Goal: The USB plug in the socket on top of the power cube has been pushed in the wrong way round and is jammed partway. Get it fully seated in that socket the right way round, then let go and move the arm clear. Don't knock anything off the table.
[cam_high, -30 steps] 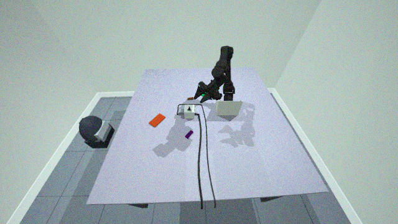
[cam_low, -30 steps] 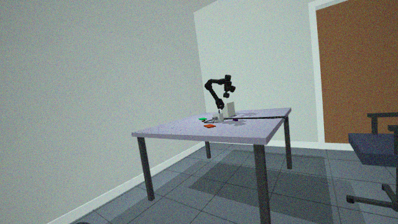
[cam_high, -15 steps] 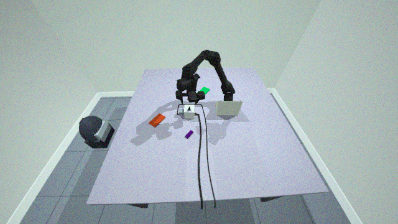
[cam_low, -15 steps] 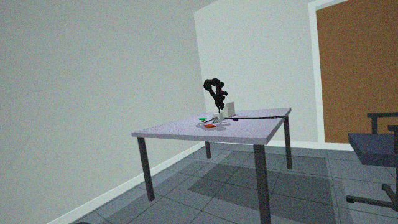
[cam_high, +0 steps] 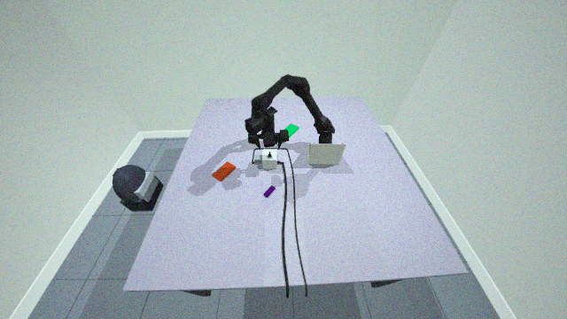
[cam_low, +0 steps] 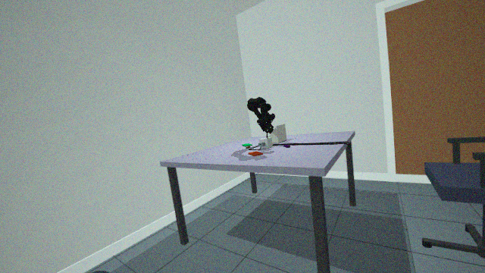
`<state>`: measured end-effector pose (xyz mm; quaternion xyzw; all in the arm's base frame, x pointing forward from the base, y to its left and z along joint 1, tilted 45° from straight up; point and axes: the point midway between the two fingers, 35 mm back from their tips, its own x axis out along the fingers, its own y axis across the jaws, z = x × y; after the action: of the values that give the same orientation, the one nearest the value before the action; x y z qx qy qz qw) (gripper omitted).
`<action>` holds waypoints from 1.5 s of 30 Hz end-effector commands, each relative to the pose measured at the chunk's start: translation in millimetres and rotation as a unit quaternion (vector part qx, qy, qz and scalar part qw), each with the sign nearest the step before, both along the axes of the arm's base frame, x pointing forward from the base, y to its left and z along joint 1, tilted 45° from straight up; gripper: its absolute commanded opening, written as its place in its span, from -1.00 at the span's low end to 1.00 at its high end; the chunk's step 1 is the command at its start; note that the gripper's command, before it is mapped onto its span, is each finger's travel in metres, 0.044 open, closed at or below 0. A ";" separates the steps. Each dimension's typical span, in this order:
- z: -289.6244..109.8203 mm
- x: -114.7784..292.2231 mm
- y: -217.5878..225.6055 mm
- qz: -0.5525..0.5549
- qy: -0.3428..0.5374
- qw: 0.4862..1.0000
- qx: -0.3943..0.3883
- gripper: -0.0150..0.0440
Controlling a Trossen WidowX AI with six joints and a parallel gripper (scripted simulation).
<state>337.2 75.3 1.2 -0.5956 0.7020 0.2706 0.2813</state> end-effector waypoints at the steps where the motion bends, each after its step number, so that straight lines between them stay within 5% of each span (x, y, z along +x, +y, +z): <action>1: -5.2 -1.5 -3.3 -0.003 0.004 1.000 -0.002 1.00; 35: -23.0 -4.8 -21.0 -0.004 0.004 1.000 -0.002 1.00; 45: -21.6 -4.2 -20.0 -0.006 0.001 1.000 0.000 0.11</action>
<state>333.0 55.4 -20.4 -0.5917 0.7055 0.2696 0.2821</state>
